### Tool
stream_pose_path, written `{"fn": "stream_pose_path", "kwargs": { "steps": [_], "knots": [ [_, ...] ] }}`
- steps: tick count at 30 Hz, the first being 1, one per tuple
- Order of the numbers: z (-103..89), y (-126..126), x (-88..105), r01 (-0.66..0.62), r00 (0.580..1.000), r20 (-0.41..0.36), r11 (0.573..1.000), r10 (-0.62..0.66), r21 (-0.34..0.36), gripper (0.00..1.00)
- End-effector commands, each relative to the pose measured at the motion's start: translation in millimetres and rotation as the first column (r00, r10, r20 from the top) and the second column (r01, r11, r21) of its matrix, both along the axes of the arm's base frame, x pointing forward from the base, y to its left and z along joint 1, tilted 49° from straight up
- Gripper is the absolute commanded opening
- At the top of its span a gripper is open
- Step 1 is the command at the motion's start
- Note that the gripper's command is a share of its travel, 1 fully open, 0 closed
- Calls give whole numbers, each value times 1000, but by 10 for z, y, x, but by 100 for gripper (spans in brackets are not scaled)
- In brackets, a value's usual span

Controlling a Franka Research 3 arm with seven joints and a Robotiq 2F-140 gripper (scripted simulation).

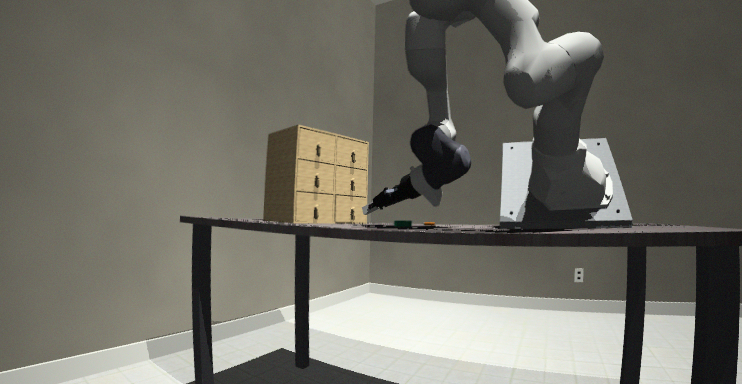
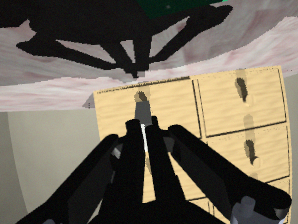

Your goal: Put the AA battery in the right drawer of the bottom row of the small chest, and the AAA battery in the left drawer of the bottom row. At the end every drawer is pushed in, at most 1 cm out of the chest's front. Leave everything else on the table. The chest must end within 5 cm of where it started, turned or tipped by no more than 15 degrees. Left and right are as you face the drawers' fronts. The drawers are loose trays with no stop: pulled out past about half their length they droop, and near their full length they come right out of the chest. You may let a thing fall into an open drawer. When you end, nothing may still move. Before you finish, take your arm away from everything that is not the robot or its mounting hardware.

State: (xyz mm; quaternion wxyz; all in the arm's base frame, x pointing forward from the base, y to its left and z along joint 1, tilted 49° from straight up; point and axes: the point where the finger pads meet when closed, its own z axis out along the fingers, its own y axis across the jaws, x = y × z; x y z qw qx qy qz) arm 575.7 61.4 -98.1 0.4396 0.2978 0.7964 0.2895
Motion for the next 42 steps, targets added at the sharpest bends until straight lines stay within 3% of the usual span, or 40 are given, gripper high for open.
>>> {"fn": "stream_pose_path", "kwargs": {
  "steps": [1,10,20,42],
  "knots": [
    [71,-15,-64,4,1000,20,1000,-4,-9,0],
    [141,-75,-117,4,1000,20,1000,-4,-9,0],
    [786,-674,-450,4,1000,20,1000,-4,-9,0],
    [853,-717,-457,0,1000,26,1000,0,-4,0]
  ]
}}
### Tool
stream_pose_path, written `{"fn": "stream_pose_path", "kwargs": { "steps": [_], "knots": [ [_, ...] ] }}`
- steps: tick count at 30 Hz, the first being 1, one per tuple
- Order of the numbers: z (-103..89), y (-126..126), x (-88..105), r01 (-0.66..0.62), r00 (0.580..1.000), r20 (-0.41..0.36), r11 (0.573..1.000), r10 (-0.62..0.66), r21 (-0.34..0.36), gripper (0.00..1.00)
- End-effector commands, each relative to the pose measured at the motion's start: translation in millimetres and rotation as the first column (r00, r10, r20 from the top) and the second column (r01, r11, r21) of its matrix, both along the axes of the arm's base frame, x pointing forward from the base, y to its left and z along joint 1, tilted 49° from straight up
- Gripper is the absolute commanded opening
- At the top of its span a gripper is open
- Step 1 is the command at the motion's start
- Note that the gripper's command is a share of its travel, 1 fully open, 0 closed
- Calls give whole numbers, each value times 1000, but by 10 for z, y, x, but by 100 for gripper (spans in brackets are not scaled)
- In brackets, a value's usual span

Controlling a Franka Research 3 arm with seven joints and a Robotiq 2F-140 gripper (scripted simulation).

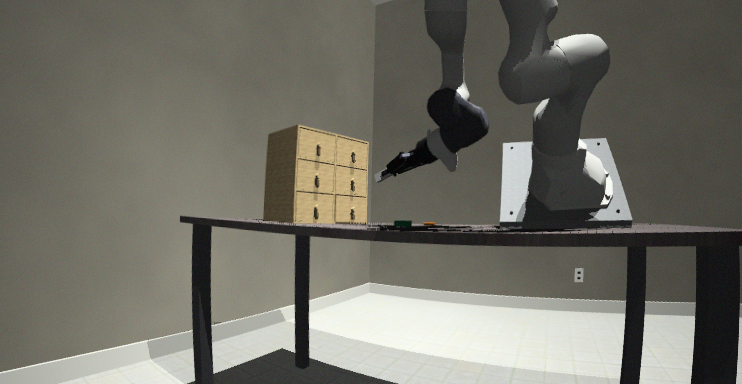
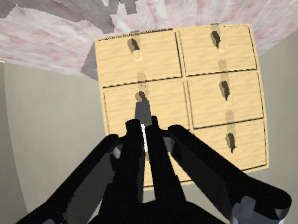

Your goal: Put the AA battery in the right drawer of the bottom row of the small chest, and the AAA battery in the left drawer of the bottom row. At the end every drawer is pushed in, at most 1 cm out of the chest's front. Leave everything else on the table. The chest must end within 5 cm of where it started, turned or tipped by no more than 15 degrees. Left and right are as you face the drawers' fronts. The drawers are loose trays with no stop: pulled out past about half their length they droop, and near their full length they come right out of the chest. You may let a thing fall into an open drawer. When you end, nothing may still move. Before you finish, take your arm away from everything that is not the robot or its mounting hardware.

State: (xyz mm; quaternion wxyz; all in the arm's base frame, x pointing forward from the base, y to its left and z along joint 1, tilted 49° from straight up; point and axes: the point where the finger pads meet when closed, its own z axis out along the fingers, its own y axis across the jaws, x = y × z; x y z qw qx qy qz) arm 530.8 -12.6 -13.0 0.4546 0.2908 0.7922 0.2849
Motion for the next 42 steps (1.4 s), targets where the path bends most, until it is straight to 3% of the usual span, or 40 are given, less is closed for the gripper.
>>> {"fn": "stream_pose_path", "kwargs": {
  "steps": [1,42],
  "knots": [
    [1,23,-8,-4,1000,-2,1000,4,17,0],
    [188,38,153,-50,997,58,997,46,66,0]
  ]
}}
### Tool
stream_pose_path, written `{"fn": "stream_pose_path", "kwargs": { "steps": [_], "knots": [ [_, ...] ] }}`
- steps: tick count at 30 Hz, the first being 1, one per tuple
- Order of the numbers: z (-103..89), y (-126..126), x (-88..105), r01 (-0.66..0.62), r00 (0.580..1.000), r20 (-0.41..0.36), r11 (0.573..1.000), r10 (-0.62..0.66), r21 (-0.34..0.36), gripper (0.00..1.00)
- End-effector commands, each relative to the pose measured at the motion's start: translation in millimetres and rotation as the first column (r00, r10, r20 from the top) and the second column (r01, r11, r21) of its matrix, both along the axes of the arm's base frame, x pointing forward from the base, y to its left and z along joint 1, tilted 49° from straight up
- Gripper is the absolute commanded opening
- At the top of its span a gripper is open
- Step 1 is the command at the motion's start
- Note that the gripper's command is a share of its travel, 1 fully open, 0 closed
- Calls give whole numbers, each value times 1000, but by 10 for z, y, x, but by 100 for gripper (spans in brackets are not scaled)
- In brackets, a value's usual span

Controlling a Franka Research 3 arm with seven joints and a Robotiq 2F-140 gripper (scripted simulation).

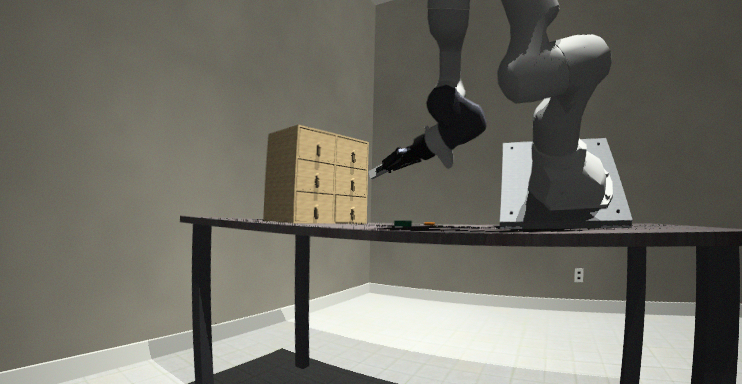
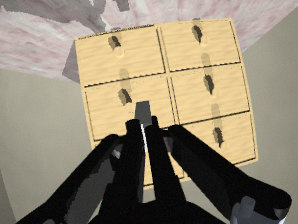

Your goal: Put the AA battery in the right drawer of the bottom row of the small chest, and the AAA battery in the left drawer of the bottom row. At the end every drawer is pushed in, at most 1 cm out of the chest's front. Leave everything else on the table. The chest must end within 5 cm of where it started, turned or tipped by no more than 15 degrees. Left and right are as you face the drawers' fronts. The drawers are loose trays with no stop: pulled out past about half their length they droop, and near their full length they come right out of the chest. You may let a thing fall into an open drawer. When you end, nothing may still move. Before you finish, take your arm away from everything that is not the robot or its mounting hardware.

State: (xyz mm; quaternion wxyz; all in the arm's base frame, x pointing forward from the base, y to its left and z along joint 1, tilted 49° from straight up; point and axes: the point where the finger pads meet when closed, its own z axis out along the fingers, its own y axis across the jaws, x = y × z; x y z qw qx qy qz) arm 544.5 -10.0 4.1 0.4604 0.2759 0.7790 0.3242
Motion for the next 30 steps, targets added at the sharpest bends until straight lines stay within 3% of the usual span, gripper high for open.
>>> {"fn": "stream_pose_path", "kwargs": {
  "steps": [1,3,16,17,30],
  "knots": [
    [18,11,17,0,1000,3,1000,0,15,0],
    [107,23,83,-24,999,28,999,23,39,0],
    [107,23,83,-24,999,28,999,23,39,0],
    [212,42,153,-57,997,56,996,54,67,0],
    [212,42,153,-57,997,56,996,54,67,0]
  ]
}}
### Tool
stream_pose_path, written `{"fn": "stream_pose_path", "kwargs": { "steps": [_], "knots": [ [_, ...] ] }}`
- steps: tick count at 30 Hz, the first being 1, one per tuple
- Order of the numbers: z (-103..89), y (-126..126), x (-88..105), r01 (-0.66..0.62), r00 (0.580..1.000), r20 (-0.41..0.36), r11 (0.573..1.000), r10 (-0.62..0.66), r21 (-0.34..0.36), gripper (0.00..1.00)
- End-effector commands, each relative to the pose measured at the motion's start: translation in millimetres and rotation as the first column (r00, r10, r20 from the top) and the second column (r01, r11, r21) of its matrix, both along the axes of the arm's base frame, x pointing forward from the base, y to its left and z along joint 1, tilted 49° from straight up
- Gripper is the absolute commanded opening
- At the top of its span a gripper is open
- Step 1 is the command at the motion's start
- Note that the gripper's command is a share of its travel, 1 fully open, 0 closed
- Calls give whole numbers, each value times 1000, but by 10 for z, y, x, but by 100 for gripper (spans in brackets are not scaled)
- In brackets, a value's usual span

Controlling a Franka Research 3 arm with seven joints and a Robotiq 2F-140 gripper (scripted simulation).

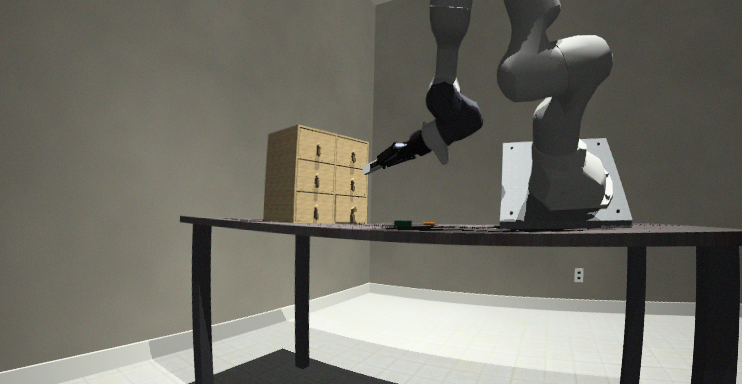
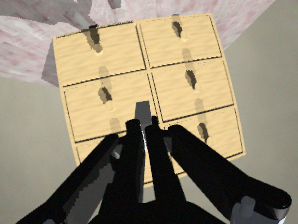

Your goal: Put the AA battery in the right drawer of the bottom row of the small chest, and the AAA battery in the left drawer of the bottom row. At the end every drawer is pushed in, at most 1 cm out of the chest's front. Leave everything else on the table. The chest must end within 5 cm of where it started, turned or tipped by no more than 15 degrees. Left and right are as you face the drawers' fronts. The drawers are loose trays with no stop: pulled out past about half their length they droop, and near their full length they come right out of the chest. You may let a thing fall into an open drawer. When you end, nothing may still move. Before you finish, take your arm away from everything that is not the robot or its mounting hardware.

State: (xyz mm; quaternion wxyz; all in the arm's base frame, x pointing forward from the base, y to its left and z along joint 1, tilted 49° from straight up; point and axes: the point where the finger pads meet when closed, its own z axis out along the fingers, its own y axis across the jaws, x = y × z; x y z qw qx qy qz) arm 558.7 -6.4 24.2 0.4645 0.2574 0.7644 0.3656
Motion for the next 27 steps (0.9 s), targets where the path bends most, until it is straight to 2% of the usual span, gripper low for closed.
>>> {"fn": "stream_pose_path", "kwargs": {
  "steps": [1,2,3,20,21,27],
  "knots": [
    [11,6,11,0,1000,-1,1000,0,14,0],
    [11,6,11,0,1000,-1,1000,0,14,0],
    [126,31,76,-39,999,25,998,38,46,0],
    [126,31,76,-39,999,25,998,38,46,0],
    [245,63,132,-86,995,50,993,82,78,0],
    [245,63,132,-86,995,50,993,82,78,0]
  ]
}}
